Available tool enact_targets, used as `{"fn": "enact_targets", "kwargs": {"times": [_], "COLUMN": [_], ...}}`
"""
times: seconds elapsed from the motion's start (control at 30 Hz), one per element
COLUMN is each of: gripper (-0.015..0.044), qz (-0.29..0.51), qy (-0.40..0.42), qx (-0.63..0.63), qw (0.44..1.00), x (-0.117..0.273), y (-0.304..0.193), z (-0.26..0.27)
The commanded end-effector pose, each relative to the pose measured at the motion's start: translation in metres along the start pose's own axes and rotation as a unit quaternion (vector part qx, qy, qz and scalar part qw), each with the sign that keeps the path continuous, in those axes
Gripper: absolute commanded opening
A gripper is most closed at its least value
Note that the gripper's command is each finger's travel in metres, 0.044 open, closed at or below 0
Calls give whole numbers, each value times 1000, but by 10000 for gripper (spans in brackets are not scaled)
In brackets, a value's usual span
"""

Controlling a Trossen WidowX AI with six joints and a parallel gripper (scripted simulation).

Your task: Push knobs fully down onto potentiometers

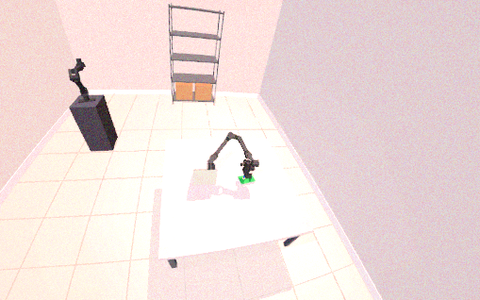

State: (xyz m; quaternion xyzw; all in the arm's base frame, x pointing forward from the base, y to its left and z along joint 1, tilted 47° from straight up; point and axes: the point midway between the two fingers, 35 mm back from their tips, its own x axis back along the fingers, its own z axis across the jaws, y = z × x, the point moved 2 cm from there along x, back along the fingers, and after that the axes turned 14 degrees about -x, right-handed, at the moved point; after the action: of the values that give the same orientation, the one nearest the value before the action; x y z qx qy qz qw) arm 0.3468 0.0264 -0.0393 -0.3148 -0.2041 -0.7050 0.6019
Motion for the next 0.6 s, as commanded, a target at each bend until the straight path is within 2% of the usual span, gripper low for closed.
{"fn": "enact_targets", "kwargs": {"times": [0.0, 0.57], "gripper": [0, 0], "qz": [9, 9], "qy": [1, 0], "qx": [12, 12], "qw": [1000, 1000], "x": [-16, 5], "y": [0, 1], "z": [2, 1]}}
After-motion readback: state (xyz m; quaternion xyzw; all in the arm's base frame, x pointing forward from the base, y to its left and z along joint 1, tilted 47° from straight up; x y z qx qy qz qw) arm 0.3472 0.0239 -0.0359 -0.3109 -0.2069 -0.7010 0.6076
